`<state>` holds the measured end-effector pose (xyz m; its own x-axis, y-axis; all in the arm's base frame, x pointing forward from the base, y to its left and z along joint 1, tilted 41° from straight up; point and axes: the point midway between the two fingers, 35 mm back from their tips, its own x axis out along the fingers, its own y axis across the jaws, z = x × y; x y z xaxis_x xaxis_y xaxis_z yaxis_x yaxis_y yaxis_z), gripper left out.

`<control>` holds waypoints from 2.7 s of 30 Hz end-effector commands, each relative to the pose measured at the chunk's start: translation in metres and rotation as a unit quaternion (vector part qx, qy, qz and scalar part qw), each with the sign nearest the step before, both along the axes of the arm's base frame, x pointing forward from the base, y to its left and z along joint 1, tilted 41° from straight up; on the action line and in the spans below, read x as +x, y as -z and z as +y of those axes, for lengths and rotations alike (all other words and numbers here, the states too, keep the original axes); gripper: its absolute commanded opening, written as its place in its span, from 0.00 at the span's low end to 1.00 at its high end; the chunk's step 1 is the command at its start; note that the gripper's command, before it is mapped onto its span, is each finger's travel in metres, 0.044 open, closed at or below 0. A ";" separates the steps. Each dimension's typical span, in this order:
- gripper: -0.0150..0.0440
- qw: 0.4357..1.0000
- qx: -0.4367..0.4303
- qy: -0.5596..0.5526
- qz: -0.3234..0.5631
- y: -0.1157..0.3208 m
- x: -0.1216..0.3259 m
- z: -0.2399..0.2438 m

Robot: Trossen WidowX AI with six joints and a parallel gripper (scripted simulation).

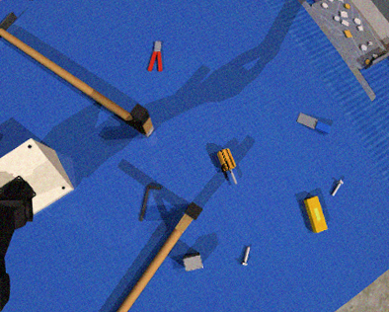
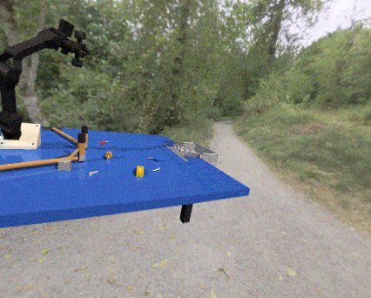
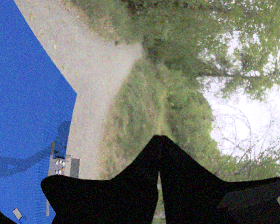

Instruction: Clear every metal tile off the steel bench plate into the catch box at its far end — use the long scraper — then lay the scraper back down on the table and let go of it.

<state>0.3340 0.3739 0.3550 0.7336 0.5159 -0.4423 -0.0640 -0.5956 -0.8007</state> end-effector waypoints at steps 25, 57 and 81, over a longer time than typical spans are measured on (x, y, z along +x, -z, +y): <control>0.25 0.987 -0.064 0.054 0.137 0.104 -0.007 0.003; 0.25 0.943 -0.146 0.139 0.263 0.207 -0.031 -0.016; 0.25 0.893 -0.213 0.216 0.331 0.269 -0.057 -0.043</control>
<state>0.2808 0.3360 0.0947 0.3439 -0.0371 -0.9383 -0.7205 -0.6513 -0.2383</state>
